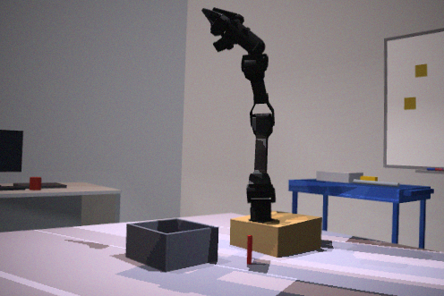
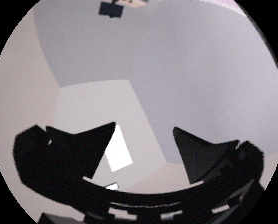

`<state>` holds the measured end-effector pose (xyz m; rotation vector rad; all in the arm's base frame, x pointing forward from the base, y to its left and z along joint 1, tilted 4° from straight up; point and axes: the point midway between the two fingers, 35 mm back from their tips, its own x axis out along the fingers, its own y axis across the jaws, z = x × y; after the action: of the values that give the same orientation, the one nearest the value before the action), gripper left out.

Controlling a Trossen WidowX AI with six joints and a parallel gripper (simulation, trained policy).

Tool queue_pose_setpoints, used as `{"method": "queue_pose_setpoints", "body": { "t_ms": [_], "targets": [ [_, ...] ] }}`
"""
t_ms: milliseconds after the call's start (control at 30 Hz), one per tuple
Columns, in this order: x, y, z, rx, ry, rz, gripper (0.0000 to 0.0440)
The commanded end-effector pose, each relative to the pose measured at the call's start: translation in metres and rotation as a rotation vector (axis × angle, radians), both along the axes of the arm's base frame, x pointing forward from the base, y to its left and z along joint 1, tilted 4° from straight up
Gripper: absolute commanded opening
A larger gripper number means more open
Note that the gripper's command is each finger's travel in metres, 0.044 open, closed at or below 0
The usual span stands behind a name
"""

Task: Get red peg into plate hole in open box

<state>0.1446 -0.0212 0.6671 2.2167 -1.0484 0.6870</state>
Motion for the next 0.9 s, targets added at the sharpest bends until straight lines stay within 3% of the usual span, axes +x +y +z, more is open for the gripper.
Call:
{"method": "queue_pose_setpoints", "body": {
  "t_ms": [0,433,867],
  "targets": [
    [0.011,0.01,-0.003,-0.091,0.046,-0.029,0.044],
    [0.069,0.051,-0.035,-0.458,0.296,-0.096,0.044],
    [0.127,0.079,-0.102,-0.786,0.605,-0.078,0.044]
  ]
}}
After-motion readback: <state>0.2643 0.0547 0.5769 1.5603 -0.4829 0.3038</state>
